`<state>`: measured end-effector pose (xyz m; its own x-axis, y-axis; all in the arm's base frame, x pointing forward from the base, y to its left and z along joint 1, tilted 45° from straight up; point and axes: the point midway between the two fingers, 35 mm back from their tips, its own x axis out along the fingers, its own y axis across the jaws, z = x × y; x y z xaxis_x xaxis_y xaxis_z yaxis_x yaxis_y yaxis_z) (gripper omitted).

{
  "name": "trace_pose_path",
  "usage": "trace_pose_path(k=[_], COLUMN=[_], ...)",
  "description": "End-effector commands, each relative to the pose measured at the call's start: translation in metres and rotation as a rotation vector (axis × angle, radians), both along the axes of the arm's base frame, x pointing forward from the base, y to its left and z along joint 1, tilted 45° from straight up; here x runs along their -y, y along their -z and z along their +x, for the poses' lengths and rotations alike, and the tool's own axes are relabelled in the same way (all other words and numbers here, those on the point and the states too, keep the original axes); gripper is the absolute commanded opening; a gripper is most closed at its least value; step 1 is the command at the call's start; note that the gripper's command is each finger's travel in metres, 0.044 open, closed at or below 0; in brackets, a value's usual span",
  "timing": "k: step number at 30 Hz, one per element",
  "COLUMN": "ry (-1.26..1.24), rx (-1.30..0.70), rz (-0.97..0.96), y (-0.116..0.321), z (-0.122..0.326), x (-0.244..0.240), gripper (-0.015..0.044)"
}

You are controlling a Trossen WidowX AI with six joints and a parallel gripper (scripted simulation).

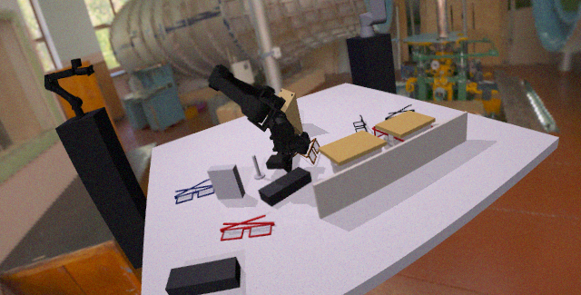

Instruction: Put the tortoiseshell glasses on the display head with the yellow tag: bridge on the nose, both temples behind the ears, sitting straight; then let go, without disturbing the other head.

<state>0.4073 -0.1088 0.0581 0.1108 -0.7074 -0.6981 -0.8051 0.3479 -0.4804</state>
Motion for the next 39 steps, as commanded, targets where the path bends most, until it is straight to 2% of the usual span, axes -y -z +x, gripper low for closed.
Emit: trace_pose_path(k=[1, 23, 31, 37, 39], ry=[-0.003, -0.003, -0.003, -0.003, -0.022], rx=[-0.005, -0.004, -0.008, -0.008, 0.0], rz=[0.004, 0.003, 0.008, 0.007, 0.014], y=[0.0, -0.005, -0.022, -0.023, -0.023], z=[0.003, 0.011, -0.032, -0.034, -0.028], x=[0.0, 0.005, -0.052, -0.055, -0.06], gripper=[0.0, 0.0, 0.0, 0.0, 0.0053])
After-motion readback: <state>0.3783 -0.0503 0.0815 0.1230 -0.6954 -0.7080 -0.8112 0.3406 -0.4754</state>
